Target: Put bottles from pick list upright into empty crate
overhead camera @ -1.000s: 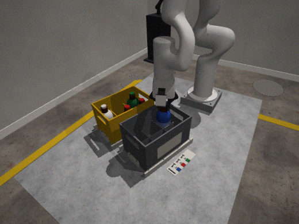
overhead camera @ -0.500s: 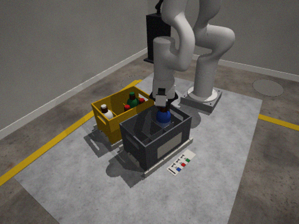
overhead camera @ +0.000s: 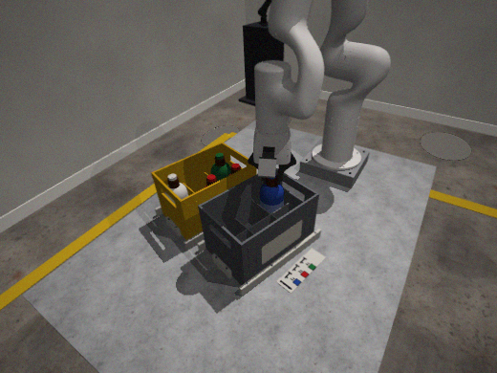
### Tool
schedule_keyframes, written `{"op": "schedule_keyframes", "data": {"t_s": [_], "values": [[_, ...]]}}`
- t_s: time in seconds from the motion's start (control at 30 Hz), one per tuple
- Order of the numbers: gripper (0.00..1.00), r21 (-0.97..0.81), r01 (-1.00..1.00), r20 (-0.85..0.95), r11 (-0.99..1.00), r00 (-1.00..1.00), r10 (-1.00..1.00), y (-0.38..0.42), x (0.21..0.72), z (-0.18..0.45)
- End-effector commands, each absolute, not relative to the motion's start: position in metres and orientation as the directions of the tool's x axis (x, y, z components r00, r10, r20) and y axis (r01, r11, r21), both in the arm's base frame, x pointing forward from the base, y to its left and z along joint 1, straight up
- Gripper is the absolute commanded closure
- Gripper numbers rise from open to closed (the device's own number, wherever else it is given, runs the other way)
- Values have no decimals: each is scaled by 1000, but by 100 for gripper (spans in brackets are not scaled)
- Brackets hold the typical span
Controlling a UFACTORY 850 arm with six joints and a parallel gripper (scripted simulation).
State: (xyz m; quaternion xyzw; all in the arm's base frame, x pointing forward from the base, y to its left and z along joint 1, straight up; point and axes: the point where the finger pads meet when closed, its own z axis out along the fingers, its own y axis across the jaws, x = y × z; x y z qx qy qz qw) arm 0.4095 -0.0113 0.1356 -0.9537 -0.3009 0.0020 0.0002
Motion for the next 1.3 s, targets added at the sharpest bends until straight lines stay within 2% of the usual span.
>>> {"op": "schedule_keyframes", "data": {"t_s": [0.0,1.27], "values": [[100,-1,574,-2,-819,819,574,-11,410,136],[100,-1,574,-2,-819,819,574,-11,410,120]]}}
